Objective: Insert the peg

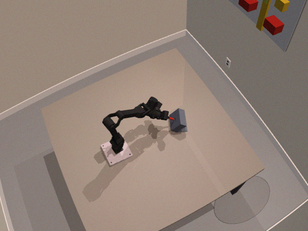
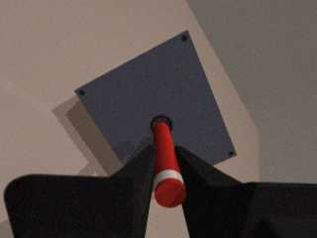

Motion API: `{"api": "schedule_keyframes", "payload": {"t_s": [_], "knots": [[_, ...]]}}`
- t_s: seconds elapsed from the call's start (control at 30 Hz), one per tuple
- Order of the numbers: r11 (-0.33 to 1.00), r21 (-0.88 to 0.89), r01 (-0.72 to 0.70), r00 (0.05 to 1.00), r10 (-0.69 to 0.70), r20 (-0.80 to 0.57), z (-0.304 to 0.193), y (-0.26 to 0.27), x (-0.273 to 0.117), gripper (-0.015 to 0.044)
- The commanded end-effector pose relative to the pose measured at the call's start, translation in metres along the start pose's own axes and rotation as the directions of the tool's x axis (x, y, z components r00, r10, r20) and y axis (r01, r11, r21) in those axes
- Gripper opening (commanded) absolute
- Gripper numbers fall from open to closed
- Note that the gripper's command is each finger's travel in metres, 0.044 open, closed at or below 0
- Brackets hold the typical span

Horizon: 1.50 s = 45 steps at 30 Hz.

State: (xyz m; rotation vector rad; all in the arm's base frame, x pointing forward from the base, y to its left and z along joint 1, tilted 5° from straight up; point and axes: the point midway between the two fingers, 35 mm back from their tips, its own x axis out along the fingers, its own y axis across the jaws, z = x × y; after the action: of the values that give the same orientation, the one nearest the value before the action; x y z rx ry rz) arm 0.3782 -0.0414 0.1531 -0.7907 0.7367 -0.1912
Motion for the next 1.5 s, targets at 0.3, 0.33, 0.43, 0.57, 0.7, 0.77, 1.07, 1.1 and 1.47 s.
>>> {"api": "schedule_keyframes", "payload": {"t_s": [0.3,0.33,0.43,0.57,0.7,0.77,1.07,1.1,1.47], "knots": [[1.000,0.001,0.000,1.000,0.000,-0.002,0.000,-0.001,0.002,0.0000],[1.000,0.001,0.000,1.000,0.000,-0.002,0.000,-0.001,0.002,0.0000],[1.000,0.001,0.000,1.000,0.000,-0.002,0.001,-0.002,0.002,0.0000],[1.000,0.001,0.000,1.000,0.000,-0.001,0.001,-0.002,0.003,0.0000],[1.000,0.001,0.000,1.000,0.000,-0.001,0.002,-0.002,0.005,0.0000],[1.000,0.001,0.000,1.000,0.000,-0.001,0.002,-0.002,0.006,0.0000],[1.000,0.000,0.001,1.000,-0.001,-0.001,0.001,-0.002,0.011,0.0000],[1.000,0.000,0.001,1.000,-0.001,-0.001,0.001,-0.002,0.012,0.0000],[1.000,0.000,0.001,1.000,-0.001,-0.001,0.001,-0.002,0.019,0.0000]]}}
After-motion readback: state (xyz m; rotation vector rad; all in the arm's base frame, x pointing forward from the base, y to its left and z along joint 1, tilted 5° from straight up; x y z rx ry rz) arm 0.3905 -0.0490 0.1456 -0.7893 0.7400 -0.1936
